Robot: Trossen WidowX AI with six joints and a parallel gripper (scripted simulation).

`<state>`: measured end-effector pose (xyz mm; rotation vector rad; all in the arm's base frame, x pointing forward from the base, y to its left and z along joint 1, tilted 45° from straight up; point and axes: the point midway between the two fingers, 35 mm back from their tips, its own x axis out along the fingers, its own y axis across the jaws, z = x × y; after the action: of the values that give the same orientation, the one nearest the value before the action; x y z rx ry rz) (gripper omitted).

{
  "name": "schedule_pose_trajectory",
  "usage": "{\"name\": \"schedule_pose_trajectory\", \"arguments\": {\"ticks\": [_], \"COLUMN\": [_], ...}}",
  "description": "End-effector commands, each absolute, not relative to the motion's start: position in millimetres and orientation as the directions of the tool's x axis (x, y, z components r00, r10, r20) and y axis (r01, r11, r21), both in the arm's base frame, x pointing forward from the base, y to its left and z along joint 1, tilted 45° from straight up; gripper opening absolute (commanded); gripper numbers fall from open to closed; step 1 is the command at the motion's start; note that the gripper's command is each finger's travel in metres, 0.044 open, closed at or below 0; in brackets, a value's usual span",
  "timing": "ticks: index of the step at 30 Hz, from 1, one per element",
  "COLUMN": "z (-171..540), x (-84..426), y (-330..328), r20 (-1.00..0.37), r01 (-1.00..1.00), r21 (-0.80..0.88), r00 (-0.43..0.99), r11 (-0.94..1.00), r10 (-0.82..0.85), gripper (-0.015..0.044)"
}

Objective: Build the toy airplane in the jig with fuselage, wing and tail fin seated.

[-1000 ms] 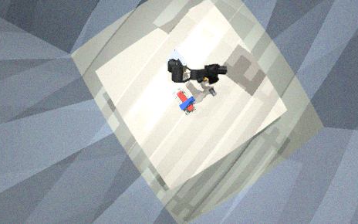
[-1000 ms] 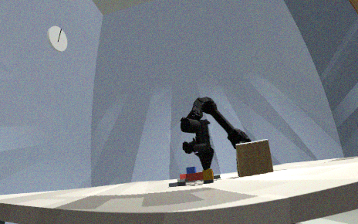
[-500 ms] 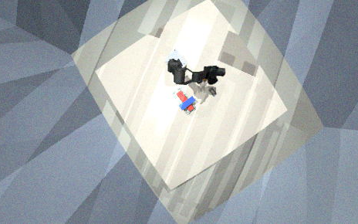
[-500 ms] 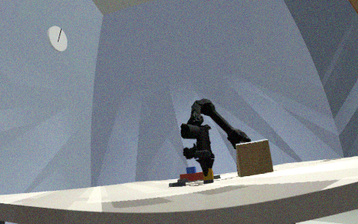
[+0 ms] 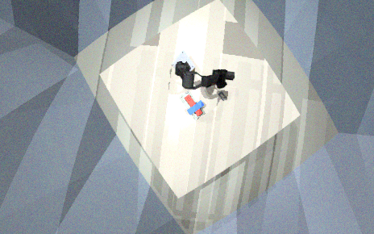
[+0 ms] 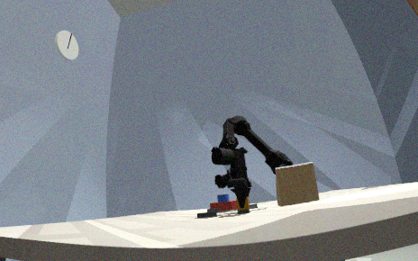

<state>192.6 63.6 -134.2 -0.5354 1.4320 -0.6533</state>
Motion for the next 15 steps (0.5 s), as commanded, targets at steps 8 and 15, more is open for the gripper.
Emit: {"name": "schedule_pose_trajectory", "arguments": {"ticks": [8, 15], "z": [-134.1, -133.1], "x": [192.5, 195.2], "y": [62.6, 66.3], "r20": [-0.717, -0.723], "r01": [0.082, 0.09], "r21": [-0.693, -0.685], "r00": [0.025, 0.035], "r11": [0.716, 0.723], "r10": [-0.697, -0.69], "gripper": [0.0046, 0.0]}}
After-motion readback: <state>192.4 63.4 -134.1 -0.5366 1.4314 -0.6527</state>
